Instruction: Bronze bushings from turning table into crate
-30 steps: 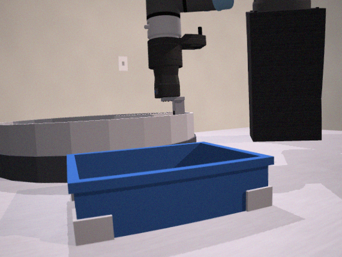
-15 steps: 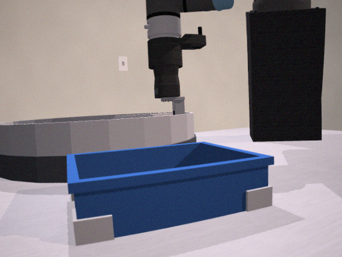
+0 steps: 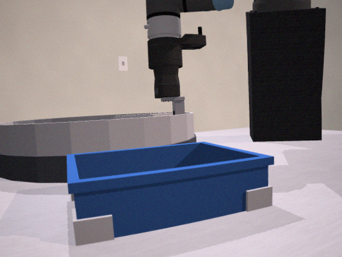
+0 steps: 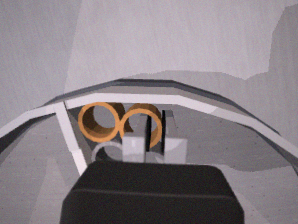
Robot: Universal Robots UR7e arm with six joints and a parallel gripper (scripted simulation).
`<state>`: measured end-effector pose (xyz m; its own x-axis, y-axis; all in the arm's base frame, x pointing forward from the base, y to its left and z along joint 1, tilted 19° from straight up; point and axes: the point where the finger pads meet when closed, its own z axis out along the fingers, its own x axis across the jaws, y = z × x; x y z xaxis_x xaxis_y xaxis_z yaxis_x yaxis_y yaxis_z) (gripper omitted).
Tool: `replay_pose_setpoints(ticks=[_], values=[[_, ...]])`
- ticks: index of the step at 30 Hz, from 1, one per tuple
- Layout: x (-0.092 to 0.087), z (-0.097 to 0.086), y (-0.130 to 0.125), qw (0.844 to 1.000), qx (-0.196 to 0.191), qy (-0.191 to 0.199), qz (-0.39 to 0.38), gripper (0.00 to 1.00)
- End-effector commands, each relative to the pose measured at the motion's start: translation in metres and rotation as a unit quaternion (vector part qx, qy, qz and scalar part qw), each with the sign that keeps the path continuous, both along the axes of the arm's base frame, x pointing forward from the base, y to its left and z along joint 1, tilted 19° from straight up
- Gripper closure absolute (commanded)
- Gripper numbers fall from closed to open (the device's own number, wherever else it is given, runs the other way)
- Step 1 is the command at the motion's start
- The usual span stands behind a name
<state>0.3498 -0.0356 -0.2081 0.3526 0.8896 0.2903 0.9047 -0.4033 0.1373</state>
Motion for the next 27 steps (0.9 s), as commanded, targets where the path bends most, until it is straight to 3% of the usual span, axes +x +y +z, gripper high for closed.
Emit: replay_pose_setpoints(ticks=[1,27], values=[[0.0002,0.0003,-0.0003,1.000,0.000,0.000,0.000,1.00],[0.0013,0.0011,0.0024,1.000,-0.001,0.000,0.000,1.00]])
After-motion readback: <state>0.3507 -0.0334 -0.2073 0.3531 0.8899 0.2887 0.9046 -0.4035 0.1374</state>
